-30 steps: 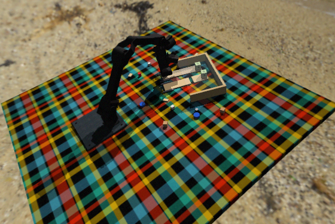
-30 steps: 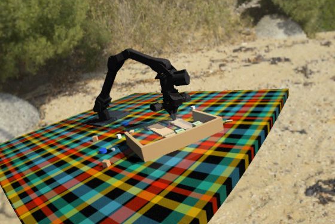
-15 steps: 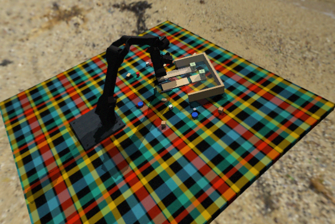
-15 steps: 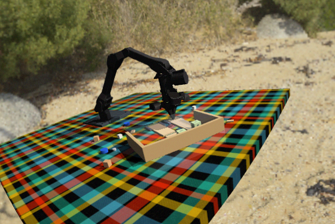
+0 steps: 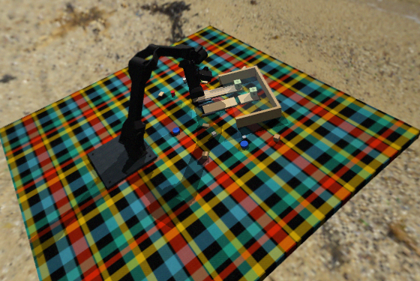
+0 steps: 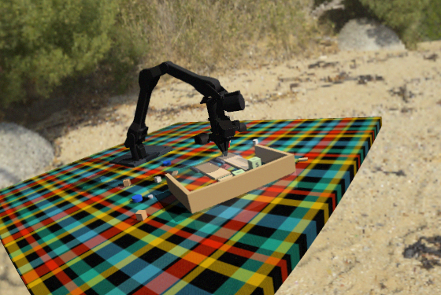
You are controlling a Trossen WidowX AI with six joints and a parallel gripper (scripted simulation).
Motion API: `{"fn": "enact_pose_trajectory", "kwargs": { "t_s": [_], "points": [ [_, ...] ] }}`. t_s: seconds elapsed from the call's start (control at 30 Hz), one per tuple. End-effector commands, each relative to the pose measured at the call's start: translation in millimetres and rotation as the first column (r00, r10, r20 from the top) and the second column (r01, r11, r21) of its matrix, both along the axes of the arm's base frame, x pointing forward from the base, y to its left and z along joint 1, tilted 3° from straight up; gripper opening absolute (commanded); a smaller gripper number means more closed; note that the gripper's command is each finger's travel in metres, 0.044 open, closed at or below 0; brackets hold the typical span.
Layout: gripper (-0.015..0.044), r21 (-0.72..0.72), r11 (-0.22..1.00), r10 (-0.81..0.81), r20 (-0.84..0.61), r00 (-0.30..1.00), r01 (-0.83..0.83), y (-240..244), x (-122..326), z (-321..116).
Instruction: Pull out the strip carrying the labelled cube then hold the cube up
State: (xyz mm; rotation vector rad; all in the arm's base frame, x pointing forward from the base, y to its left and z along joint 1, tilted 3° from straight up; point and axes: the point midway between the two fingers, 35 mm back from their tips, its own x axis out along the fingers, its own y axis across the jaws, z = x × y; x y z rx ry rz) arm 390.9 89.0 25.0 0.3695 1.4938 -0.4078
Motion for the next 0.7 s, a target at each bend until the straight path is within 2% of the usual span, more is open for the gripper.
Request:
{"fn": "enact_pose_trajectory", "kwargs": {
  "t_s": [0.0,0.67],
  "points": [
    [0.0000,0.001,1.000,0.002,-0.025,1.000,-0.002,5.7,-12.7,-6.5],
    [0.0000,0.003,1.000,0.002,-0.027,1.000,-0.002,20.1,-39.1,-7.8]
  ]
}}
